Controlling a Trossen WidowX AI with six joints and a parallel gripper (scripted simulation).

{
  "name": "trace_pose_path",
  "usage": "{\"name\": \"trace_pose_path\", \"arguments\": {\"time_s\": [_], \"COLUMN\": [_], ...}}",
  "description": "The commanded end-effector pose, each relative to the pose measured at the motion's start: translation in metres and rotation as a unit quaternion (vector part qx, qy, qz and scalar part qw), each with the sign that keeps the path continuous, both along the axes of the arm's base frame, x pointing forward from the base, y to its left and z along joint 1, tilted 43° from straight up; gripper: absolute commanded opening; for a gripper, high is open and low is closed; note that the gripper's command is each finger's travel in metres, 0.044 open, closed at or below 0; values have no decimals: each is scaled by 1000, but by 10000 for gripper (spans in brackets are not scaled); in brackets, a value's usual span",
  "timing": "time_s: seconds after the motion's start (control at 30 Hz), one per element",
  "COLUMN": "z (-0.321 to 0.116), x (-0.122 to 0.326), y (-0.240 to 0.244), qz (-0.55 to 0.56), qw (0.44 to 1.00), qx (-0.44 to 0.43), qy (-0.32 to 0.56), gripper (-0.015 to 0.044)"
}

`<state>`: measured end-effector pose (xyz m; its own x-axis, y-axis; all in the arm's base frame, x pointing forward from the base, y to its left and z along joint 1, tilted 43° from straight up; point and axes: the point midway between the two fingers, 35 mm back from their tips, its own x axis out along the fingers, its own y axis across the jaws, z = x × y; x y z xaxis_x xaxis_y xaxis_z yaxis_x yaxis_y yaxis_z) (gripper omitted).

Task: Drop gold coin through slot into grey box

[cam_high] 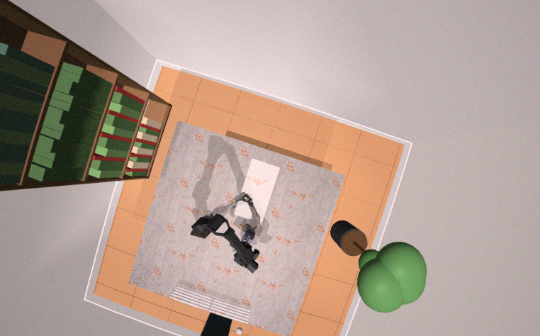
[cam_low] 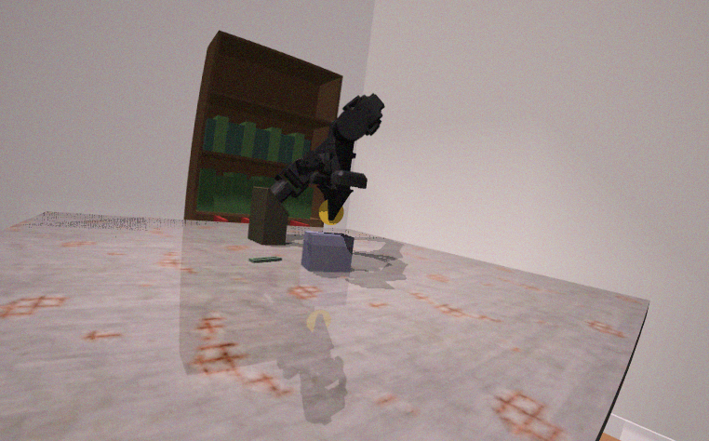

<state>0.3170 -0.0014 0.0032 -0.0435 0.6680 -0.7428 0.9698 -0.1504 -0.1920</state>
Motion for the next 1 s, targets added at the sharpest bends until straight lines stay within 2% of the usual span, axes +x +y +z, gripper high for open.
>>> {"name": "trace_pose_path", "arguments": {"time_s": [0.0,0.97], "z": [0,-7], "x": [0,-2], "y": [0,8], "qz": [0,-2], "qw": [1000,1000], "qx": [0,0], "qy": [0,1], "gripper": [0,0]}}
